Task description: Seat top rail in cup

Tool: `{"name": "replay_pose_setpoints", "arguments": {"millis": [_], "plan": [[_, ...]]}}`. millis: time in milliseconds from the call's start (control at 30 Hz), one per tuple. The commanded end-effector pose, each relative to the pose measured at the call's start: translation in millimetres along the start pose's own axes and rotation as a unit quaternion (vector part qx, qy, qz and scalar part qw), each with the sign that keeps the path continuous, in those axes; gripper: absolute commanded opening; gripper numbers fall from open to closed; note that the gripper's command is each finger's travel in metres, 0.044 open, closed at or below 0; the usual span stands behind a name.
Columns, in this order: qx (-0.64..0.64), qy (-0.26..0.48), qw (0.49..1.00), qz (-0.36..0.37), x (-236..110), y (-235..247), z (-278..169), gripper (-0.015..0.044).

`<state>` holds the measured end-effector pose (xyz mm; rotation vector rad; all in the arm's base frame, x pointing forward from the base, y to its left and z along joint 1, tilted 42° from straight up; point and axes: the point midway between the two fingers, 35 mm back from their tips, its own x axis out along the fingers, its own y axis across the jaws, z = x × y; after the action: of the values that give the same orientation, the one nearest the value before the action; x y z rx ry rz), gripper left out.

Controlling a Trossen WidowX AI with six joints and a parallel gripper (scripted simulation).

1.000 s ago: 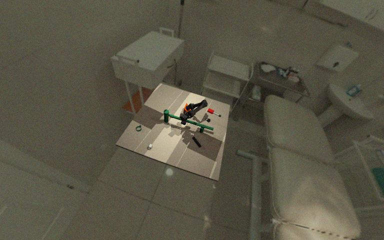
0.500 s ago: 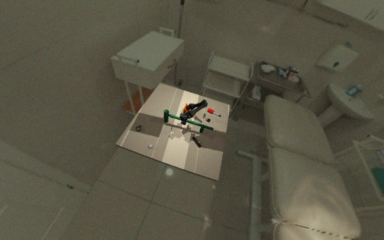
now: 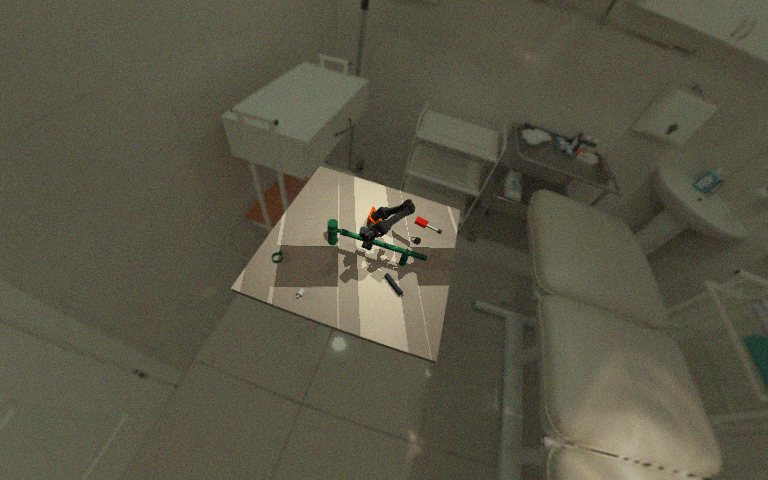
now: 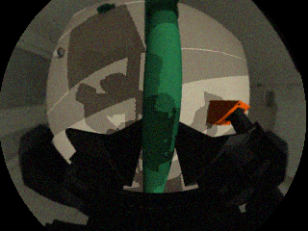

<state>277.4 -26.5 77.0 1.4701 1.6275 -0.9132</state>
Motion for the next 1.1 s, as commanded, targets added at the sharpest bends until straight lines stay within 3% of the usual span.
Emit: {"name": "replay_pose_setpoints", "arguments": {"millis": [0, 1067], "plan": [[0.001, -0.006, 1.000, 0.002, -2.5, -0.1, 4.6, 0.0000], [-0.001, 0.000, 1.000, -0.002, 0.1, 0.2, 1.5, 0.0000]]}}
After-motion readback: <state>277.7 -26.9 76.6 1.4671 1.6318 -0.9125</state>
